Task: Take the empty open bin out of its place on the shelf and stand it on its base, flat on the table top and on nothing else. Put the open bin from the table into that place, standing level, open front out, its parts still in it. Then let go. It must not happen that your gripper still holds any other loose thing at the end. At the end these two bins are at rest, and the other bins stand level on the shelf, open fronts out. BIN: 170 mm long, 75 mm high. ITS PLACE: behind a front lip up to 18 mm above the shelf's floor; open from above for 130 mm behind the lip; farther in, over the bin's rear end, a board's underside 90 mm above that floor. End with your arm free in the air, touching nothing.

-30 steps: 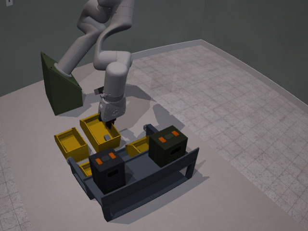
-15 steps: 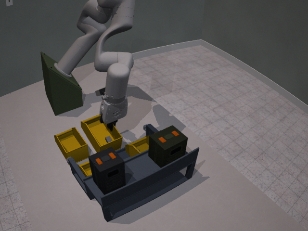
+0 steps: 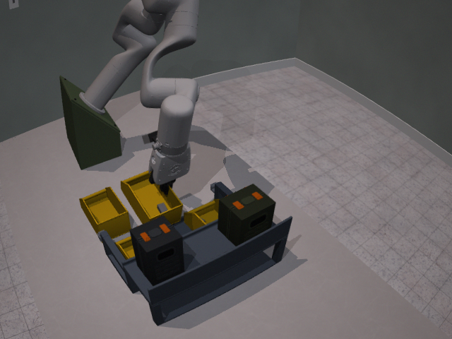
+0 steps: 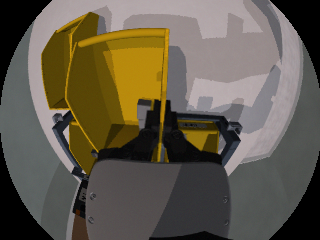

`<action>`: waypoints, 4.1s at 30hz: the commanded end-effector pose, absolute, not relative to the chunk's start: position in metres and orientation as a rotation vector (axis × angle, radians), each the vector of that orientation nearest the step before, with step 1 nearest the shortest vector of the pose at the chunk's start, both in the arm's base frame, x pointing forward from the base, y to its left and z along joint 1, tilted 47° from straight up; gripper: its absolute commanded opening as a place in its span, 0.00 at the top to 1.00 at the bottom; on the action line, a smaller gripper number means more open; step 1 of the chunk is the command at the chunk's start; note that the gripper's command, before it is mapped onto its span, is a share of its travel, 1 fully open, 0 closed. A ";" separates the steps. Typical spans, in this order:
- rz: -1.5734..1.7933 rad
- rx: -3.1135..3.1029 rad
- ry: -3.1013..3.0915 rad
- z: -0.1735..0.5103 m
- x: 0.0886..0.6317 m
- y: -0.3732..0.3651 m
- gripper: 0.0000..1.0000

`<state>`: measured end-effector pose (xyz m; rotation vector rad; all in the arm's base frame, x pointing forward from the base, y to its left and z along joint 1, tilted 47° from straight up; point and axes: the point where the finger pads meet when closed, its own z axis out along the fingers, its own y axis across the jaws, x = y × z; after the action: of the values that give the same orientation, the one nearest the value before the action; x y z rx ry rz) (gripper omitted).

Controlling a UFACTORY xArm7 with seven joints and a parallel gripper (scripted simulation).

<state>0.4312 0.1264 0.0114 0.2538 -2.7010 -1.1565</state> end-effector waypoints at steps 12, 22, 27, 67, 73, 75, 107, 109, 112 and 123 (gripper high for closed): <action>-1.156 0.251 -2.705 0.013 0.450 0.126 1.00; -1.155 0.251 -2.705 0.013 0.460 0.127 1.00; -1.155 0.251 -2.705 0.013 0.465 0.127 1.00; -1.155 0.251 -2.704 0.014 0.489 0.129 1.00; -1.155 0.251 -2.704 0.014 0.490 0.129 1.00; -1.155 0.251 -2.704 0.014 0.490 0.129 1.00; -1.155 0.251 -2.704 0.014 0.491 0.129 1.00; -1.155 0.251 -2.704 0.014 0.491 0.130 1.00; -1.155 0.251 -2.704 0.013 0.491 0.130 1.00; -1.156 0.250 -2.706 0.009 0.491 0.134 1.00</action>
<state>0.4891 0.1353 0.0096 0.2540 -2.7000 -1.1566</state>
